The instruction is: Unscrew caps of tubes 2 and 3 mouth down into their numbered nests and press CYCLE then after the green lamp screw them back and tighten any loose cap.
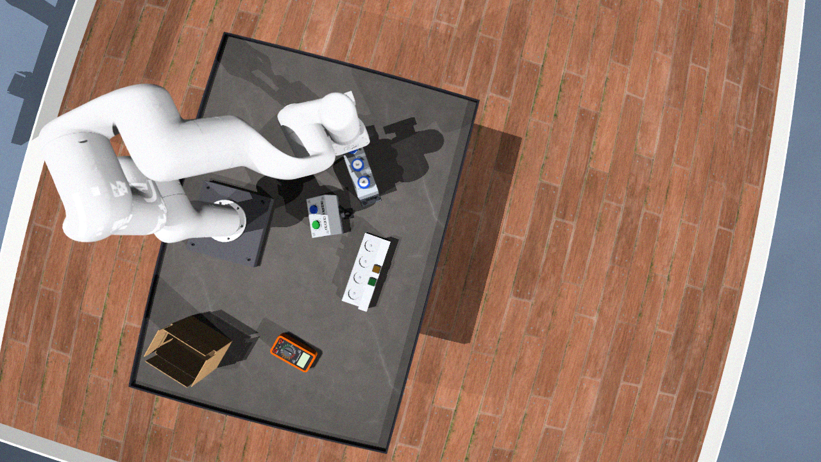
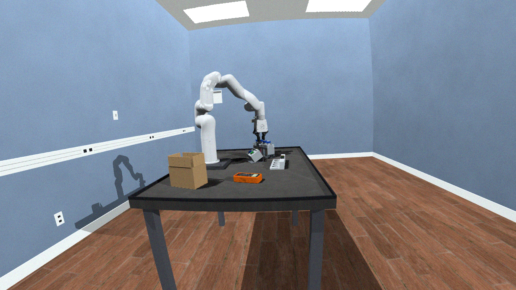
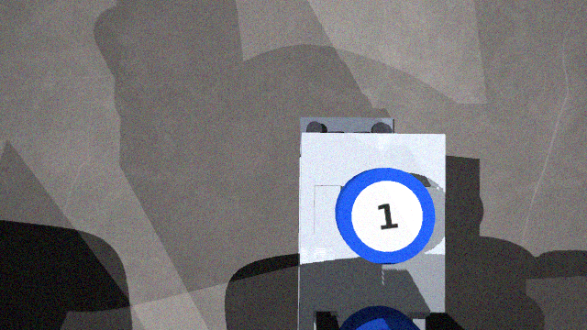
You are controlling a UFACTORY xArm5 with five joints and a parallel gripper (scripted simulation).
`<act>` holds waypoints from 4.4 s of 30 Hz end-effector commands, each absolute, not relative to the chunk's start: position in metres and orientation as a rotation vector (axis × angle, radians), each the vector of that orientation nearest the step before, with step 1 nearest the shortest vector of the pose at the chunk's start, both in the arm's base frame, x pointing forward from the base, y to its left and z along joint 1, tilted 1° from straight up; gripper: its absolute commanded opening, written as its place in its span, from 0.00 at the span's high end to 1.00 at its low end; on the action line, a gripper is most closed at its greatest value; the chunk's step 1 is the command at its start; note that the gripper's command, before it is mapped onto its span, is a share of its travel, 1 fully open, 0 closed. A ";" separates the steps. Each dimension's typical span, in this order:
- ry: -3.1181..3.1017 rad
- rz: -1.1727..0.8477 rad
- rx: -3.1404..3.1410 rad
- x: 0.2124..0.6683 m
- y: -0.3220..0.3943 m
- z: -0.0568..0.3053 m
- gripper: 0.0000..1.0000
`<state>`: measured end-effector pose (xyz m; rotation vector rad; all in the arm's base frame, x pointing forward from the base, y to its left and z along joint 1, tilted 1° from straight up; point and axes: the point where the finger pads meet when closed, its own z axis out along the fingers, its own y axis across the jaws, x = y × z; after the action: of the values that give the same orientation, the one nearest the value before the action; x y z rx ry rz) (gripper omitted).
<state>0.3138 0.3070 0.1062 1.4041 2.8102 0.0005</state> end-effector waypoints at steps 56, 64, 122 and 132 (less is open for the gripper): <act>2.792 0.001 1.410 0.314 0.308 0.115 1.00; 2.792 0.001 1.410 0.314 0.308 0.130 1.00; 3.127 -0.012 0.058 0.419 0.051 0.153 1.00; 3.127 -0.012 0.058 0.439 0.005 0.154 1.00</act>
<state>0.4300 0.0201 0.1528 0.0604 3.1299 0.0011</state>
